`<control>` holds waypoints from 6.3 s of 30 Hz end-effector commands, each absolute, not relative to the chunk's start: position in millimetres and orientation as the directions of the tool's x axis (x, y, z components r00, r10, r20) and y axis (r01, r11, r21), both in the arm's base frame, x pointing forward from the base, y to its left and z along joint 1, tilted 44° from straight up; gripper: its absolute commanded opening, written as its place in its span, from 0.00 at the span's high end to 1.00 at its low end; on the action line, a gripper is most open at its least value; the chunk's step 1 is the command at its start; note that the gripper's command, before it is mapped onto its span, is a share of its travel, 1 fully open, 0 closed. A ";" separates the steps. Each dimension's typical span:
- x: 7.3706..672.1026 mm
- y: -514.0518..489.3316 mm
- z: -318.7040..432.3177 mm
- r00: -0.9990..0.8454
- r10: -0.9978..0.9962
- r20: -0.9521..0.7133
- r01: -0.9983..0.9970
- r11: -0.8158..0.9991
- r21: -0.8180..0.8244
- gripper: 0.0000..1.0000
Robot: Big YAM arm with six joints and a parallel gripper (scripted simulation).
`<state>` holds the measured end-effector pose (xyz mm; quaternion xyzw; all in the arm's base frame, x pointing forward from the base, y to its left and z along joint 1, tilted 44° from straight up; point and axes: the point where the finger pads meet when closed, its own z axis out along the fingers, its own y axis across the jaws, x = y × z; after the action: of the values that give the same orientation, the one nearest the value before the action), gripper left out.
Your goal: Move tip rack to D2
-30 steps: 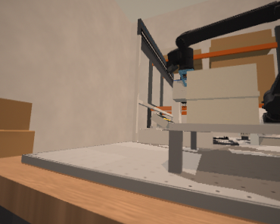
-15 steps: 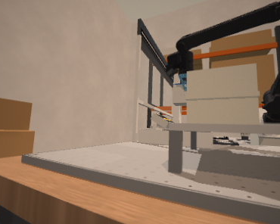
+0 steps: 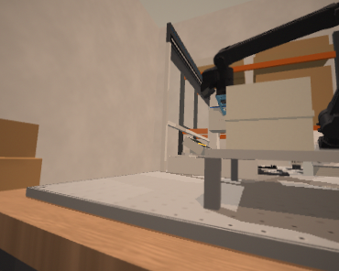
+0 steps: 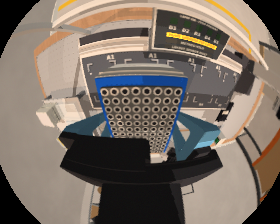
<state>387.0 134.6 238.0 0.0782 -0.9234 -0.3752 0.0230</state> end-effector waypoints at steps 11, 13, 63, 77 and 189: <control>386.2 153.7 228.1 -0.987 -0.158 -0.032 -0.136 0.704 0.697 1.00; 386.2 153.7 228.1 -0.987 -0.158 -0.032 -0.136 0.704 0.697 1.00; 379.2 205.3 169.1 -0.987 -0.158 -0.018 -0.125 0.706 0.697 1.00; 387.3 199.2 181.5 -0.988 -0.149 -0.047 -0.139 0.703 0.697 1.00; 384.3 206.6 173.0 -0.988 -0.149 -0.047 -0.139 0.703 0.698 0.00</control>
<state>375.7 207.0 161.5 0.0748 -0.9233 -0.3760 0.0233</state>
